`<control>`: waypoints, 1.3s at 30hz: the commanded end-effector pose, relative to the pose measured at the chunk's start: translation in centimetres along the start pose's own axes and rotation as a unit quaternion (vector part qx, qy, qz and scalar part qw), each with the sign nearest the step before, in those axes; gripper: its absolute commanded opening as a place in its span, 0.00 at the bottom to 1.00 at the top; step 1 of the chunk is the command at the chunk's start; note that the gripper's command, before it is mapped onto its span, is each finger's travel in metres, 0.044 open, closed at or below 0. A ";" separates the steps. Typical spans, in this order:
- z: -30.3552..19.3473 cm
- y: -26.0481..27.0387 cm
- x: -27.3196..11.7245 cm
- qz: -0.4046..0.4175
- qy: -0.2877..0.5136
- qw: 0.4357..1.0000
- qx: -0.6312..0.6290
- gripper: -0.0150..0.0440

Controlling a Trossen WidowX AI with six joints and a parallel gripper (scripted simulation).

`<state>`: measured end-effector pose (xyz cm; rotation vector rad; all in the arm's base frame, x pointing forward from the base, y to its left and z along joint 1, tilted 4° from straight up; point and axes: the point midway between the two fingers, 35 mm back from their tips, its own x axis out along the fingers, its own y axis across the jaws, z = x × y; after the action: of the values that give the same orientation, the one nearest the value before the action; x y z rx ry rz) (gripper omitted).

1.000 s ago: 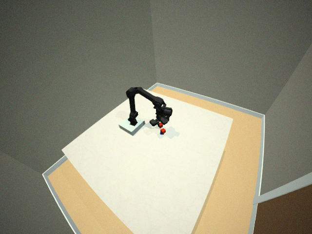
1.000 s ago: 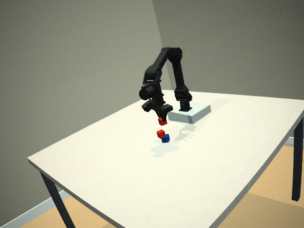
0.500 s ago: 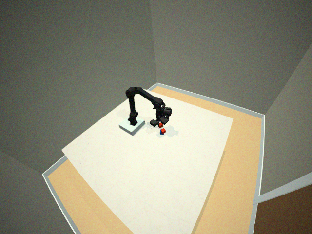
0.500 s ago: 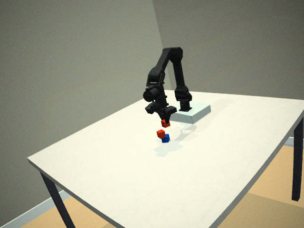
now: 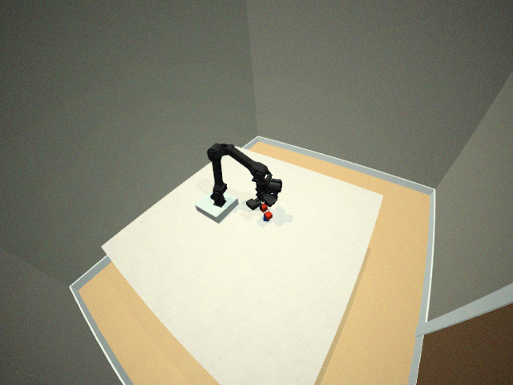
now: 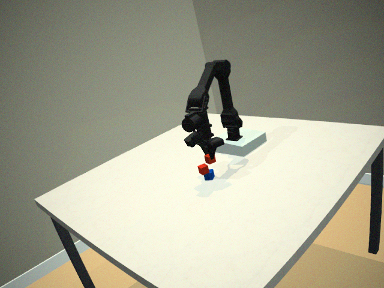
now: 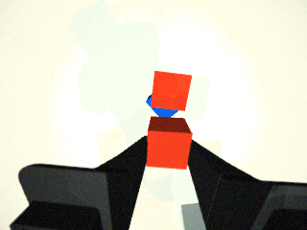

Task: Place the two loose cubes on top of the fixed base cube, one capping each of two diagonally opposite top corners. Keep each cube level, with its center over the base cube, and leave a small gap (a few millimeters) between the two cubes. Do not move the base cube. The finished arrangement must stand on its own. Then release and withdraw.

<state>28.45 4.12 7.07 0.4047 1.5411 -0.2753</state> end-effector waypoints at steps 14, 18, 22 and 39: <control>0.0 0.2 3.0 -0.001 -0.001 1.000 -0.007 0.43; 0.0 0.2 3.0 -0.001 -0.001 1.000 -0.007 0.43; 0.0 0.2 3.0 -0.001 -0.001 1.000 -0.007 0.43; 0.0 0.2 3.1 -0.001 -0.001 1.000 -0.007 0.43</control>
<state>28.59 4.54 4.05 0.3941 1.5418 -0.2641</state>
